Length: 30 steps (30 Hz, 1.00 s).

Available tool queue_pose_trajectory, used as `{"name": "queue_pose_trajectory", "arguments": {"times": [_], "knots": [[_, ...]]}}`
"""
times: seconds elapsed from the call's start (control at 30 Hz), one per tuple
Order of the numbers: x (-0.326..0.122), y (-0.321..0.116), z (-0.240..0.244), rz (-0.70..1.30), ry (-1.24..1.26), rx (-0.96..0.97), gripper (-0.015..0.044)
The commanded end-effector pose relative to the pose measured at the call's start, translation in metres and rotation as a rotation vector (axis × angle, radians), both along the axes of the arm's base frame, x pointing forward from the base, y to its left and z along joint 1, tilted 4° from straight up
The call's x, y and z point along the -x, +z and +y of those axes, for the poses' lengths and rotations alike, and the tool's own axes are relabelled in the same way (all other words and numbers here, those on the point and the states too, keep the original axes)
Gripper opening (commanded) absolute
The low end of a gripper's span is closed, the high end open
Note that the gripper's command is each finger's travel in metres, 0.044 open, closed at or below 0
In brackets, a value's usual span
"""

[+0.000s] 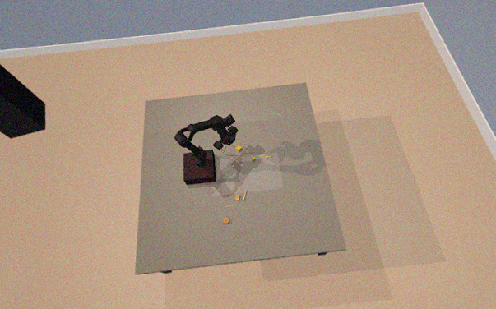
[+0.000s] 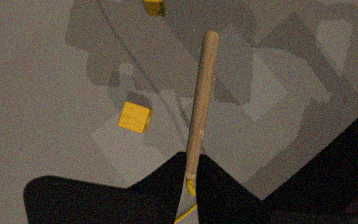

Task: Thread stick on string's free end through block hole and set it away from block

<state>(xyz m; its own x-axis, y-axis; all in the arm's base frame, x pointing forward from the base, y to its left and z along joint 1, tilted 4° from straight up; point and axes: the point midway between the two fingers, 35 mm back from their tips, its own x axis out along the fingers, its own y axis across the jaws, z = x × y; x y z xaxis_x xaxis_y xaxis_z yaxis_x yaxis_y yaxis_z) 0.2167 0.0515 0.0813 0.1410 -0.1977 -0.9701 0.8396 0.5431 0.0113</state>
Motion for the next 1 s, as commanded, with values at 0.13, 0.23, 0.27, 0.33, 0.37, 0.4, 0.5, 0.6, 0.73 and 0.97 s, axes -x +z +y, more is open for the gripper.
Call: {"name": "queue_pose_trajectory", "arguments": {"times": [0.13, 0.23, 0.27, 0.33, 0.37, 0.4, 0.5, 0.6, 0.73, 0.97], "knots": [[-0.017, -0.001, 0.003, 0.014, -0.157, 0.012, 0.0], [-0.023, -0.001, 0.005, 0.016, -0.214, 0.014, 0.0], [-0.025, -0.002, 0.005, 0.017, -0.232, 0.015, 0.0], [-0.029, -0.002, 0.006, 0.018, -0.27, 0.017, 0.0], [-0.031, -0.003, 0.007, 0.018, -0.289, 0.019, 0.0], [-0.033, -0.003, 0.007, 0.018, -0.308, 0.02, 0.0], [-0.036, -0.004, 0.008, 0.019, -0.335, 0.022, 0.0], [-0.036, -0.004, 0.008, 0.019, -0.335, 0.022, 0.0], [-0.04, -0.003, 0.01, 0.022, -0.381, 0.02, 0.0], [-0.053, -0.001, 0.017, 0.03, -0.512, 0.018, 0.0]]}}
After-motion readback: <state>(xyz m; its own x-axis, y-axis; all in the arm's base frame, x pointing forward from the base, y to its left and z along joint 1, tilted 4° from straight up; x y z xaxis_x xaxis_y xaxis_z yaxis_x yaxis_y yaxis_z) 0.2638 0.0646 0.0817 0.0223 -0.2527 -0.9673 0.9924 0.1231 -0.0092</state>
